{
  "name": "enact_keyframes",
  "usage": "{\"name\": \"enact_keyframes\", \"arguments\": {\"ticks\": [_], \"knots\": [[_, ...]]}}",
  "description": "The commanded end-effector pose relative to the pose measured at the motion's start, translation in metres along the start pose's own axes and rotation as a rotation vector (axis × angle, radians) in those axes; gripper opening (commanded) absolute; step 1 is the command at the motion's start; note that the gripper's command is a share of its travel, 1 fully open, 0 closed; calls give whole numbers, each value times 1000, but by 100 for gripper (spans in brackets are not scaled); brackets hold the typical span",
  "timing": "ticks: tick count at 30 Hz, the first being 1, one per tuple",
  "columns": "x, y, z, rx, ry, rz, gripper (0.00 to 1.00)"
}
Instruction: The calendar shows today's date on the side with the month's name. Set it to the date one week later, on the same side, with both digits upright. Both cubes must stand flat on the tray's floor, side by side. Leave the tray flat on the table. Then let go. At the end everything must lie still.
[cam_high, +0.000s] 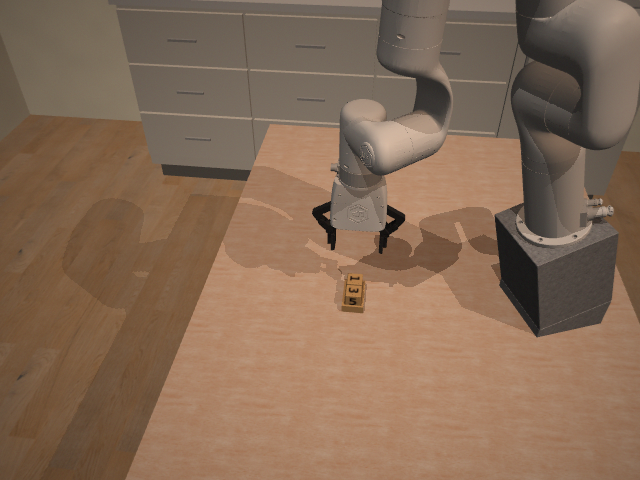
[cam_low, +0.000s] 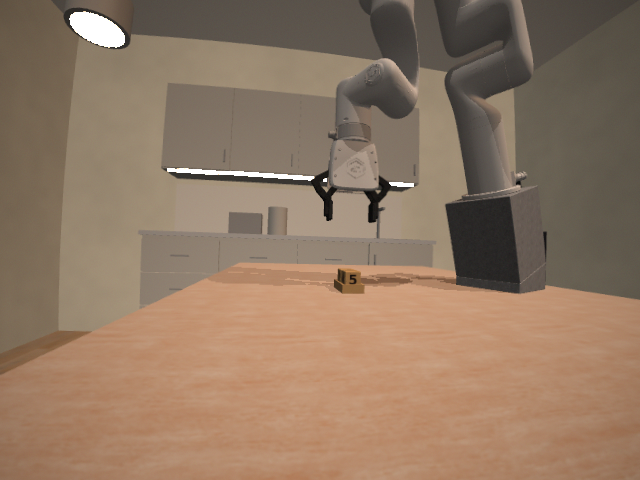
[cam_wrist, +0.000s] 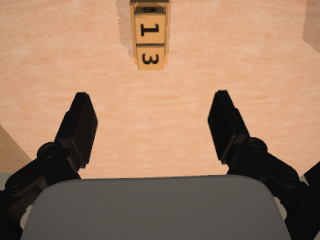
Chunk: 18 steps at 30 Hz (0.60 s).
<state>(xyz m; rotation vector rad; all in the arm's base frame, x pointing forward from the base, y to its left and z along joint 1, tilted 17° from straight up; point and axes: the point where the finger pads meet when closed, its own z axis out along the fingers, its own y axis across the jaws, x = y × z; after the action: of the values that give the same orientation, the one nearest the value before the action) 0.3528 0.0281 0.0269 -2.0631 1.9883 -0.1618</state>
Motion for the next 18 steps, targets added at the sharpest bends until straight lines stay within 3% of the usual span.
{"name": "enact_keyframes", "arguments": {"ticks": [1,14,18], "knots": [[0,-1,0,3,0,0,100],[0,-1,0,3,-1,6,100],[1,-2,-1,13,-14,119,100]]}}
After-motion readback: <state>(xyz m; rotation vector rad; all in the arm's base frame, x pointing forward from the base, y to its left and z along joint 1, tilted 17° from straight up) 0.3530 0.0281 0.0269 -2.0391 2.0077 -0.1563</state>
